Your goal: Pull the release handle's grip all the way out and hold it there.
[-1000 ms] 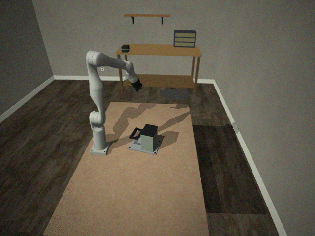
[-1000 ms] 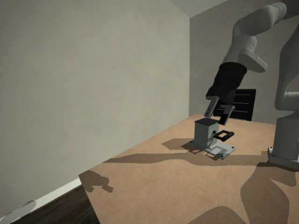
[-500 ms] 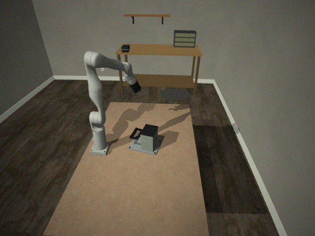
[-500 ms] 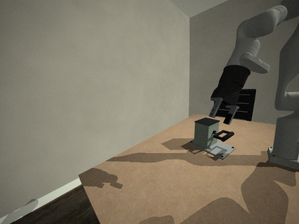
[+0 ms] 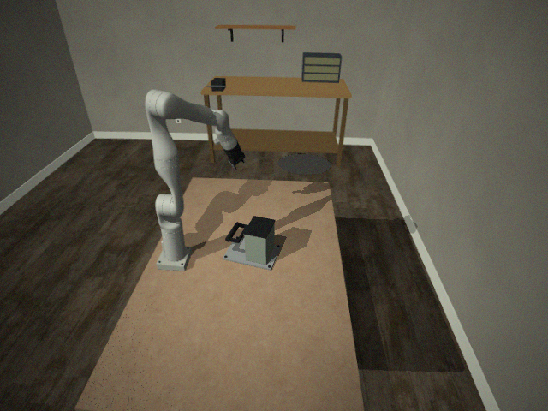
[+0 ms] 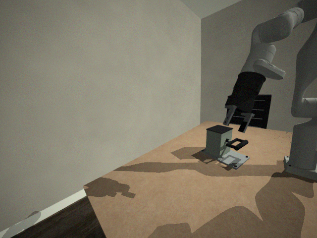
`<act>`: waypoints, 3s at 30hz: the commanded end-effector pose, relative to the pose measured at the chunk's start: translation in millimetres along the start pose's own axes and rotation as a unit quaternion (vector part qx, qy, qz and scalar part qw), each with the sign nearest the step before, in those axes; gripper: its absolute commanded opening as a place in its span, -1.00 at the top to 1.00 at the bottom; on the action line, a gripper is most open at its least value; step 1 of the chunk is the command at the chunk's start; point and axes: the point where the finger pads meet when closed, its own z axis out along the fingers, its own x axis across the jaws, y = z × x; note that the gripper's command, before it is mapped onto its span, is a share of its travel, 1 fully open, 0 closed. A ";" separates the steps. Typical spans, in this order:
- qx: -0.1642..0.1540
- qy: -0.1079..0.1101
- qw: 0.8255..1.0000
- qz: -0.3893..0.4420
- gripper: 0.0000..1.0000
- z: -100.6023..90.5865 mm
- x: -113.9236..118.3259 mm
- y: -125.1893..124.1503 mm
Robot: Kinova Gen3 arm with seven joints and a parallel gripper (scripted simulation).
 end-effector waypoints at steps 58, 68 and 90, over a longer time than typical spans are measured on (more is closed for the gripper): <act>-0.049 -0.046 0.989 0.134 -1.00 -4.4 -60.9 68.9; -0.061 -0.058 0.983 0.165 -1.00 -5.6 -76.3 85.0; -0.081 -0.078 0.969 0.220 -1.00 -7.8 -103.6 113.1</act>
